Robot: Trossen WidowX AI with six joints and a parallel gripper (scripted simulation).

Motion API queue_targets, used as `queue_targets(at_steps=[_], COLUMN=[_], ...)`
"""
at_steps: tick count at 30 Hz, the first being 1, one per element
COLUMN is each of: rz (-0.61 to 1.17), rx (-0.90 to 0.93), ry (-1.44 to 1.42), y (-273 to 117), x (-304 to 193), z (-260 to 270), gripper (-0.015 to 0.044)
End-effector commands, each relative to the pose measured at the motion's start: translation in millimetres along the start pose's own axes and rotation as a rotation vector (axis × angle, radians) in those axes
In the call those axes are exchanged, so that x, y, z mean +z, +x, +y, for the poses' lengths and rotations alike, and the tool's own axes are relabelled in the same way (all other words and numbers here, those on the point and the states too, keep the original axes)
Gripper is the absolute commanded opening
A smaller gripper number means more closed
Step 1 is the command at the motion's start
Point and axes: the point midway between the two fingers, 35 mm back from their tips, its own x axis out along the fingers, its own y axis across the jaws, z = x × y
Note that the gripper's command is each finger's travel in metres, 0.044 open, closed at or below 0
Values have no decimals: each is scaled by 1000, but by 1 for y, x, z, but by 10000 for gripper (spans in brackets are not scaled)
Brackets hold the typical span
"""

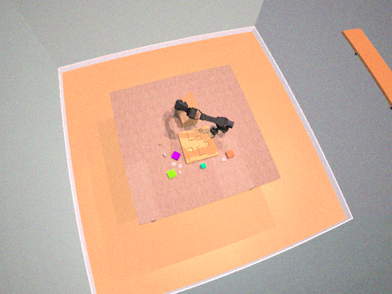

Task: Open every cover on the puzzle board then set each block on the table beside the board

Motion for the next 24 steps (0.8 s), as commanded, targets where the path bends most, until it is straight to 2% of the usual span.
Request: queue_targets(at_steps=[1,9,24], rz=[0,0,-2], rx=[0,1,-15], ry=[190,617,1423], y=[-1,-3,1], x=[-3,-15,-58], z=[-23,-69,-147], gripper=[204,0,0])
